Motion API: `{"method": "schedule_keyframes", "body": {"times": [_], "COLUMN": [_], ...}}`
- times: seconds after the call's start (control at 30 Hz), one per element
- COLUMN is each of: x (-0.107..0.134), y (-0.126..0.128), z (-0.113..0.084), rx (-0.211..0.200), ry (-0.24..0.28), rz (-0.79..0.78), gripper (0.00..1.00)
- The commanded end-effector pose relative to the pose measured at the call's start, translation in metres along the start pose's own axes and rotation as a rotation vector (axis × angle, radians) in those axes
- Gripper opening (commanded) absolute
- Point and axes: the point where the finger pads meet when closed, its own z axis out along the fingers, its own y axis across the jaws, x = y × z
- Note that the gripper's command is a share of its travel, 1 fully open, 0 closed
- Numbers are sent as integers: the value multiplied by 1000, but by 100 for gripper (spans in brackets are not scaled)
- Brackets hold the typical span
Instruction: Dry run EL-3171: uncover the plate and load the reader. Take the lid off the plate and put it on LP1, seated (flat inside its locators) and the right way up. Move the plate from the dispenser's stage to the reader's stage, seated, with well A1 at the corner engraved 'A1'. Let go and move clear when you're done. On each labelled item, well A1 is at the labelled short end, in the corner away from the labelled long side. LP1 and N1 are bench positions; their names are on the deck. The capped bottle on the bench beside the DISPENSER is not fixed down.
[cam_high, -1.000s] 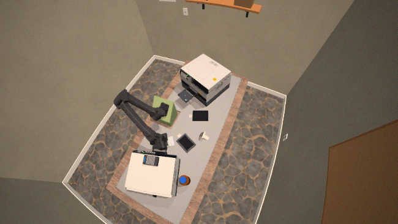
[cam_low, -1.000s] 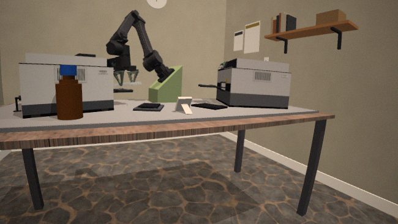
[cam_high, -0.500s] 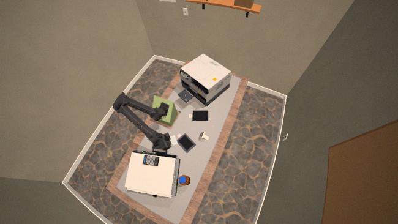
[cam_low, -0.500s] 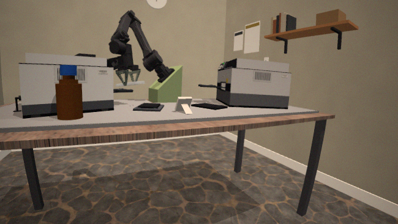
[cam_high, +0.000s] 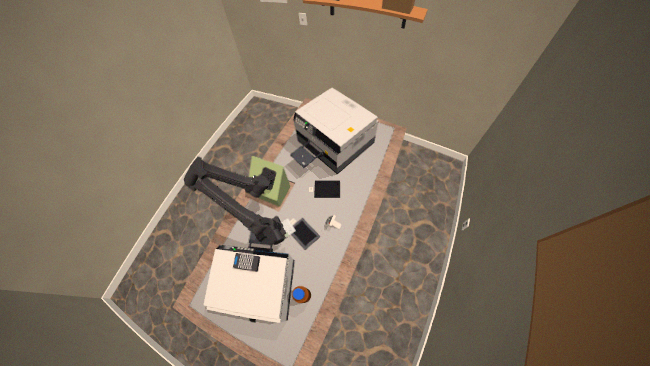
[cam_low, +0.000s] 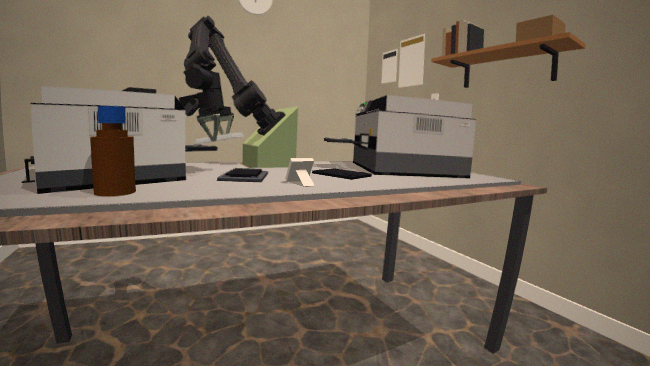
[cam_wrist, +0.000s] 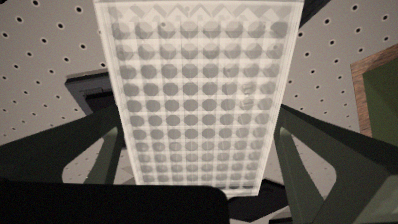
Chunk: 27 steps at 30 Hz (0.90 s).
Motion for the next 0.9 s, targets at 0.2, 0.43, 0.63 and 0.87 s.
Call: {"method": "schedule_keyframes", "body": {"times": [0.2, 0.43, 0.63, 0.87], "x": [-7, 20, 17, 33], "y": [23, 23, 32, 30], "z": [-14, -2, -8, 0], "rx": [-42, -26, -44, -23], "ry": [7, 24, 21, 35], "rz": [-96, -171, -225, -276], "gripper": [86, 86, 86, 86]}}
